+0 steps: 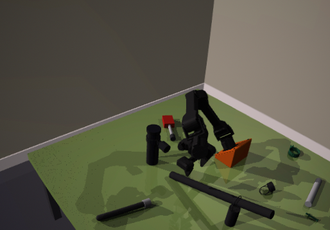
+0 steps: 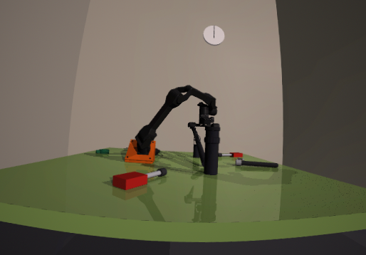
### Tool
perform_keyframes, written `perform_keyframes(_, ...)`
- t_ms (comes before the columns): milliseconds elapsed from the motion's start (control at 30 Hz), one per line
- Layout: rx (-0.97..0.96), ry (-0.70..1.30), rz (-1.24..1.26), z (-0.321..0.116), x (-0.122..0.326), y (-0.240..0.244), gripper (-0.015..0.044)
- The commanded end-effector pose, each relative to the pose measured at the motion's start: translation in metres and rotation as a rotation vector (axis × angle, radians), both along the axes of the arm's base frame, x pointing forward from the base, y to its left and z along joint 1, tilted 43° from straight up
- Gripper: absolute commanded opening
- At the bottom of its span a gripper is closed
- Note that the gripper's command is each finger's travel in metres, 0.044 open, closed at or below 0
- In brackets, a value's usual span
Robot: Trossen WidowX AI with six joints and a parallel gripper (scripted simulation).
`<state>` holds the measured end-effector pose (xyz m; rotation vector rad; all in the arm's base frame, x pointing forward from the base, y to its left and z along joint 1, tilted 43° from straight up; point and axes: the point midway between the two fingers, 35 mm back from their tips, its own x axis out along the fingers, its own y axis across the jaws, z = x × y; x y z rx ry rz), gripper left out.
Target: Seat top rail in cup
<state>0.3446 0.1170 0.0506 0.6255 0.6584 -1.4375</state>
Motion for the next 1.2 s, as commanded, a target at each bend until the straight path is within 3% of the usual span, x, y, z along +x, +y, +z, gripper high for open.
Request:
perform_keyframes(0,0.01,-0.024,-0.038,0.0,0.001,0.001,0.044)
perform_keyframes(1167,0.008,-0.025,-0.038,-0.053,0.003,-0.047,0.044)
